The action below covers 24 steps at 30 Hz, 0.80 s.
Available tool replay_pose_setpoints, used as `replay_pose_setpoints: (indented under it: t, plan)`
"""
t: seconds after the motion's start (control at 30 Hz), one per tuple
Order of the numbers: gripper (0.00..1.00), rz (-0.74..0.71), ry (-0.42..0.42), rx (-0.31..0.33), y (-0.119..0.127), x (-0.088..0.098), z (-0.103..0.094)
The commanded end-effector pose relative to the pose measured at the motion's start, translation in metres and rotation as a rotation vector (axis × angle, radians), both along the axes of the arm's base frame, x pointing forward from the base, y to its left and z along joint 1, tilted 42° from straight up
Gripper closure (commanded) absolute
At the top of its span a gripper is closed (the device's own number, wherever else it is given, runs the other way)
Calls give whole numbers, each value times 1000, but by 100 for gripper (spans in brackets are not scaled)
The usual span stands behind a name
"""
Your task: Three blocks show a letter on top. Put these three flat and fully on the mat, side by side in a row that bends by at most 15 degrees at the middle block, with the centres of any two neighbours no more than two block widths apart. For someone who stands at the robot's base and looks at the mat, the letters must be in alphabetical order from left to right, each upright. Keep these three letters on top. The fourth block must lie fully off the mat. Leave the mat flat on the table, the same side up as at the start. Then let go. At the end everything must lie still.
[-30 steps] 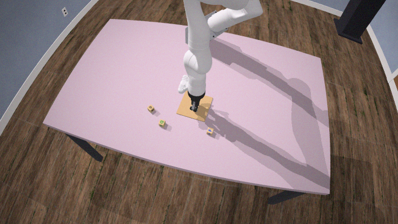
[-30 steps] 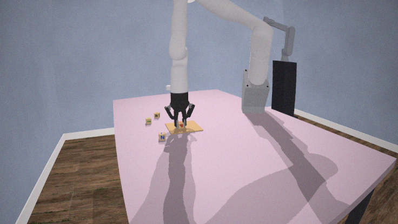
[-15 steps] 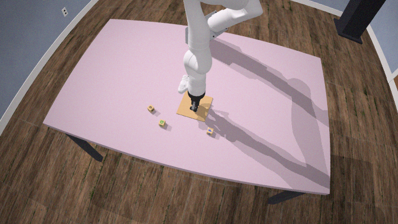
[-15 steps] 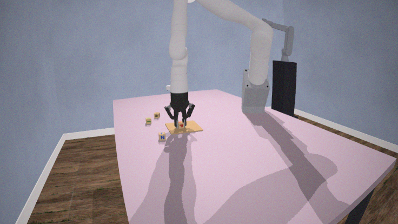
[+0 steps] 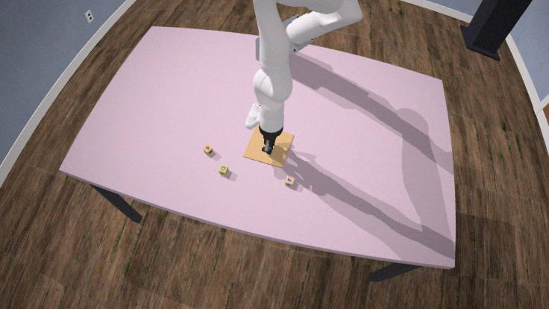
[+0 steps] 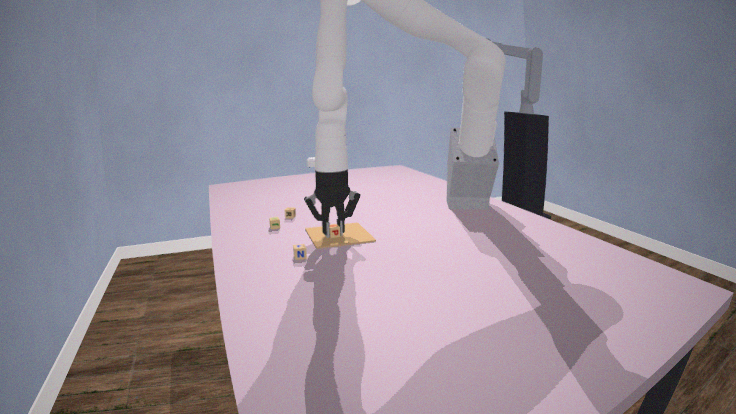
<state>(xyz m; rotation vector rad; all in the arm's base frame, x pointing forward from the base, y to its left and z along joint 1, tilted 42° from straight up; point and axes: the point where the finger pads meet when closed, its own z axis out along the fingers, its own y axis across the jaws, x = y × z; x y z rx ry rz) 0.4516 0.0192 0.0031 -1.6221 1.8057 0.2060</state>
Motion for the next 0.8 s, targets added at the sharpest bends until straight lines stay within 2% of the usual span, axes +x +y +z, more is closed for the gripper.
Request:
replay_pose_setpoints:
  t: [0.0,0.23,0.6,0.77]
  plan:
    - [79,-1,-1,-1,-1,0,0]
    - [79,-1,-1,-1,-6,-4,8]
    - [79,-1,-1,-1,-44,-30,60]
    - [79,-1,-1,-1,-52,-36,72]
